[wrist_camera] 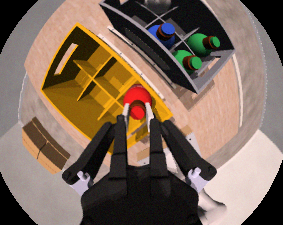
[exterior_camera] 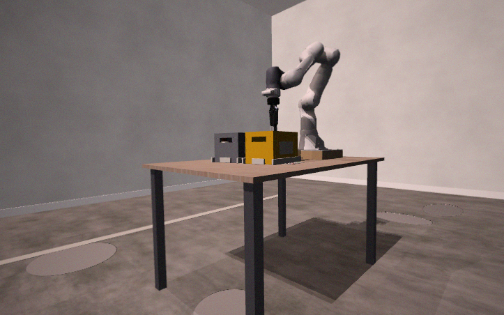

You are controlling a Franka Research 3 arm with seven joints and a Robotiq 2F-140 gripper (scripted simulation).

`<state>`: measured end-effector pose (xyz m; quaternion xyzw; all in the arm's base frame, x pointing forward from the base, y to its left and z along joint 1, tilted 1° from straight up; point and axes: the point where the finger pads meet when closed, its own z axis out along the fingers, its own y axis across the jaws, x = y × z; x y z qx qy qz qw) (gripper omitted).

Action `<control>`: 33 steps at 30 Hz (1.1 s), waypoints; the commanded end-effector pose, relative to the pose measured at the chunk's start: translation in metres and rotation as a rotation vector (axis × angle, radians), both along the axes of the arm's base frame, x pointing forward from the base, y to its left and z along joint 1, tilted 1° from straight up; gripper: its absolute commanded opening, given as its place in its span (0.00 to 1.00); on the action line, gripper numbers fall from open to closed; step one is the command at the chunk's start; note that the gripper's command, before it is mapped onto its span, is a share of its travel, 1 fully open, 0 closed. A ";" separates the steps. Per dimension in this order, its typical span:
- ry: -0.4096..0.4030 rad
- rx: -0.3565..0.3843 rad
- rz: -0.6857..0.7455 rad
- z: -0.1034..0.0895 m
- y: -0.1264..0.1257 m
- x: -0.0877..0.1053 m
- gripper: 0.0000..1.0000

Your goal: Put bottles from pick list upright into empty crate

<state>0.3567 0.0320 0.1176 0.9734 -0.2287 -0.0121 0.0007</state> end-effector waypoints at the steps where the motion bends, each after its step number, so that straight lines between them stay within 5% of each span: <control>1: -0.013 -0.001 -0.006 0.000 -0.001 0.004 0.00; 33: -0.013 -0.001 -0.006 -0.010 -0.001 0.004 0.00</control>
